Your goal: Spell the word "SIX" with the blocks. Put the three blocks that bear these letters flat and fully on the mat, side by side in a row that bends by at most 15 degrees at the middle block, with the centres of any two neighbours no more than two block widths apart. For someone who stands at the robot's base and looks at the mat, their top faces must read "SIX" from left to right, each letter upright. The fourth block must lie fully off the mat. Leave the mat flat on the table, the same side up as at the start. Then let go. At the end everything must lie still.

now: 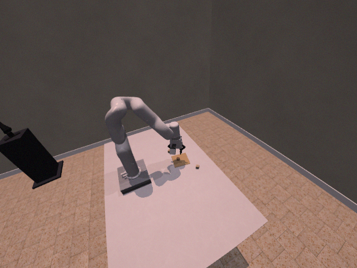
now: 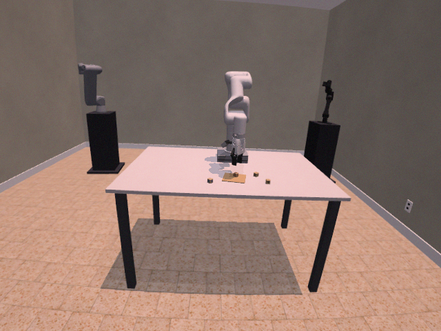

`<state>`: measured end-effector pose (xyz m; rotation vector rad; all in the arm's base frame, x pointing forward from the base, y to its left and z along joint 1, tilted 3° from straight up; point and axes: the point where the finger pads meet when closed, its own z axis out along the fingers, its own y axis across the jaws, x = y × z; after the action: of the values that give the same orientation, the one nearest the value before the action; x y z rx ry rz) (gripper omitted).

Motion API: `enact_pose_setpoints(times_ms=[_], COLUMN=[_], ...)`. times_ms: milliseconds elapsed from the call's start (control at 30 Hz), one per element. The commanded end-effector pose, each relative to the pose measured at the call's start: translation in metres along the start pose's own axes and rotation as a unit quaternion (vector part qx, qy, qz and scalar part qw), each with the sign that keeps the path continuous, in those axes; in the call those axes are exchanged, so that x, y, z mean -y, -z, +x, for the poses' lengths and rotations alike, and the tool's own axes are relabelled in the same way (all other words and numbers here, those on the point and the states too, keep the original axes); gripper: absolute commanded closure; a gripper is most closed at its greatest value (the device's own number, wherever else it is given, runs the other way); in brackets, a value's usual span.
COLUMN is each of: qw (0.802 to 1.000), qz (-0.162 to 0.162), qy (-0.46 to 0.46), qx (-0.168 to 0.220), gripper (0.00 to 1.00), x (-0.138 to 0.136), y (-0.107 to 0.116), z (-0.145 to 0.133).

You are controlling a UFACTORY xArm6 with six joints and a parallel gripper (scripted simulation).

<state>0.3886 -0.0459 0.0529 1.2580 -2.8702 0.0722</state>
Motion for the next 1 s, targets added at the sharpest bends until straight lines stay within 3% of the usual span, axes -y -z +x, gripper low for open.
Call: enact_pose_setpoints(times_ms=[0,967], qw=[1.0,1.0], qz=[0.001,0.001], qy=[0.0,0.0], qx=[0.001,0.001], gripper=[0.37,0.37], x=[0.001,0.002], y=[-0.001,-0.037], z=[-0.001,0.0])
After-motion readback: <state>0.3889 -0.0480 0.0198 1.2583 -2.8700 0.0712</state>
